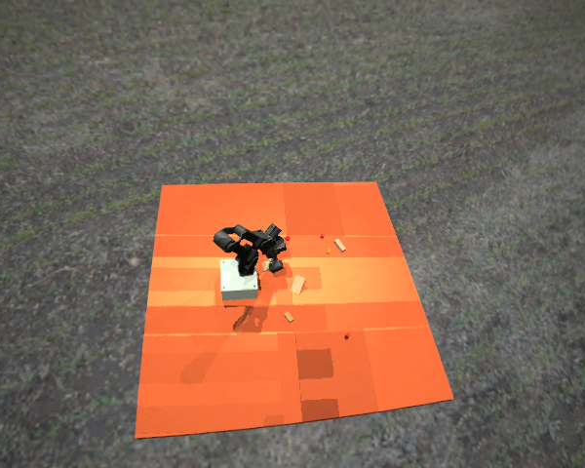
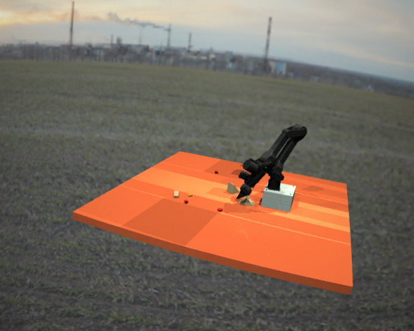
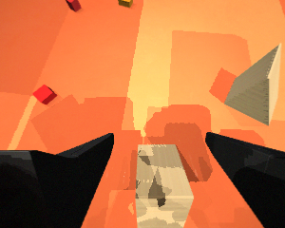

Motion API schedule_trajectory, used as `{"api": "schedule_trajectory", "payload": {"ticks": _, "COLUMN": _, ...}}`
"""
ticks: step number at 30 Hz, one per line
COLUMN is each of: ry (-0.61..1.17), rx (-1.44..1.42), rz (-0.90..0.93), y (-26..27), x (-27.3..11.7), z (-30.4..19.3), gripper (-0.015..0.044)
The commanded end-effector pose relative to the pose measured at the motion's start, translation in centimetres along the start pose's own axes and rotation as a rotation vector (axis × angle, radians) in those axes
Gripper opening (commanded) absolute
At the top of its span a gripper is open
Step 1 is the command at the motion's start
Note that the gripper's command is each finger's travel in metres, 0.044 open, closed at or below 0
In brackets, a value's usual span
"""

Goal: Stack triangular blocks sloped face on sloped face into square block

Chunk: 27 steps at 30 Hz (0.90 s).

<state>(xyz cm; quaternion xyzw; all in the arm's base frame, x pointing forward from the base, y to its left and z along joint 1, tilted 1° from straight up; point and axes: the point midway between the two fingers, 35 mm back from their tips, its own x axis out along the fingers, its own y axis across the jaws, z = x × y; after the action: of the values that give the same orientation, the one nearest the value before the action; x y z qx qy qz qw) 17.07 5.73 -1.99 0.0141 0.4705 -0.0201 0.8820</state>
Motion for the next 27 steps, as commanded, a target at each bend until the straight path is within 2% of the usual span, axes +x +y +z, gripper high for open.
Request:
{"api": "schedule_trajectory", "payload": {"ticks": 1, "ry": 0.001, "rx": -0.003, "rz": 0.004, "y": 0.3, "x": -0.4, "z": 0.6, "gripper": 0.0440}}
{"api": "schedule_trajectory", "payload": {"ticks": 9, "ry": -0.001, "rx": 0.001, "rz": 0.001, "y": 0.0, "x": -8.3, "z": 5.4, "gripper": 0.0440}}
{"api": "schedule_trajectory", "payload": {"ticks": 16, "ry": -0.001, "rx": -0.015, "rz": 0.003, "y": 0.1, "x": -8.0, "z": 5.4, "gripper": 0.0440}}
{"api": "schedule_trajectory", "payload": {"ticks": 22, "ry": 0.195, "rx": -0.522, "rz": -0.014, "y": 0.1, "x": -7.9, "z": 5.8, "gripper": 0.0440}}
{"api": "schedule_trajectory", "payload": {"ticks": 27, "ry": 0.385, "rx": -0.972, "rz": 0.070, "y": 0.2, "x": -7.4, "z": 6.3, "gripper": 0.0440}}
